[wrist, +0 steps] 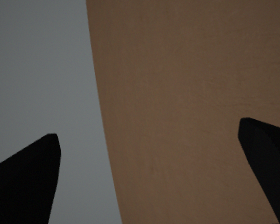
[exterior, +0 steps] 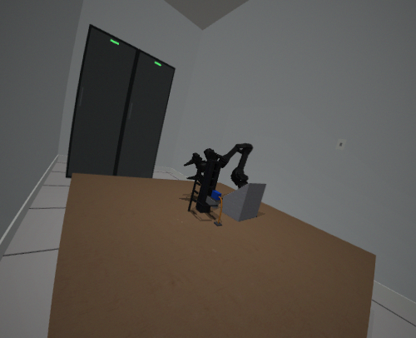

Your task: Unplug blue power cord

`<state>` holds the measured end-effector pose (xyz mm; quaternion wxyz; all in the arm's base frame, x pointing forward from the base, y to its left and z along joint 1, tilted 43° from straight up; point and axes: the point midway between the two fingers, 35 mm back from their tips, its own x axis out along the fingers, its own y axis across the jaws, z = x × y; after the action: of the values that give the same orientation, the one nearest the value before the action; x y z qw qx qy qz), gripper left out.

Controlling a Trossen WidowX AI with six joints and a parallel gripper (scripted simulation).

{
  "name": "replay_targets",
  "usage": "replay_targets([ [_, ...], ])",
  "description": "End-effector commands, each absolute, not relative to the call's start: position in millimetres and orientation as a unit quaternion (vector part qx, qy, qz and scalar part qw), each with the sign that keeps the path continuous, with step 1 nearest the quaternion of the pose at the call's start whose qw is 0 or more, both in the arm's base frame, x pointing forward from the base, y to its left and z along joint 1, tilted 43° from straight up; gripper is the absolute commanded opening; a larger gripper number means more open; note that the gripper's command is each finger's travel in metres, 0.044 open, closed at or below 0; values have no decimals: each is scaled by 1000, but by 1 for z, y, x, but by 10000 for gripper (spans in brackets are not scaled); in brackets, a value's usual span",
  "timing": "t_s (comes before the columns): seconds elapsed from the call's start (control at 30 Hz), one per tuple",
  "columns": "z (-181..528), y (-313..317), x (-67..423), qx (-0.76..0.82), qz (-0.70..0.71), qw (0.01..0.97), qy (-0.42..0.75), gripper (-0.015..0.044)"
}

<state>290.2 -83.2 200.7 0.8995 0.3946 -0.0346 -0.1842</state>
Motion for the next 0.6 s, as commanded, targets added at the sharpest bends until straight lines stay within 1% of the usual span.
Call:
replay_targets([
  [0.0,201,-83,291,394,-183,900,-34,374],
  [0.13,209,-66,304,371,-165,914,-11,269],
  [0.27,225,-30,327,323,-126,938,30,164],
  [0.57,246,80,361,162,-16,978,129,160],
])
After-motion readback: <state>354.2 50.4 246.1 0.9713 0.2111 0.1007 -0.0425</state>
